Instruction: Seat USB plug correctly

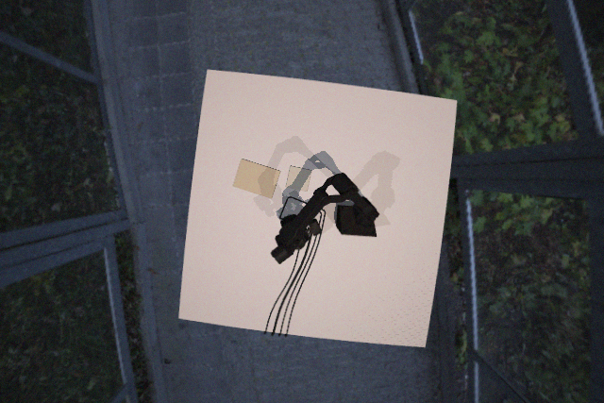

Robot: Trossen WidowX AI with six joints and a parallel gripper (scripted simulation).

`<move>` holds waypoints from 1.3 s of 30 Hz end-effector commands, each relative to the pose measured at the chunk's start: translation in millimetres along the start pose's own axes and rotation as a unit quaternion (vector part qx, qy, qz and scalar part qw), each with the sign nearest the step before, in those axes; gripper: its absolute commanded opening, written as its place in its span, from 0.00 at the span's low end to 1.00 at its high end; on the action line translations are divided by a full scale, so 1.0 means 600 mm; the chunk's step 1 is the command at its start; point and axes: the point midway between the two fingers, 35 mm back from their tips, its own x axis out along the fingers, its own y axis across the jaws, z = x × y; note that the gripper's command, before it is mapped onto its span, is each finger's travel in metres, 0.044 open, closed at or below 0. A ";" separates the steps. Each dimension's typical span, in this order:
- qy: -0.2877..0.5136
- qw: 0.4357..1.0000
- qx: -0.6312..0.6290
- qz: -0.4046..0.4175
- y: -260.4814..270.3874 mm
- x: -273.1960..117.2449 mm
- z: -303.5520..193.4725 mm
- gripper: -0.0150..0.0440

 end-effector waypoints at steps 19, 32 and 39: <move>0.000 0.960 -0.281 0.000 0.000 0.000 0.000 0.25; 0.000 0.898 -0.439 0.000 0.000 0.000 0.000 0.25; 0.000 0.854 -0.520 0.000 0.000 0.000 0.000 0.25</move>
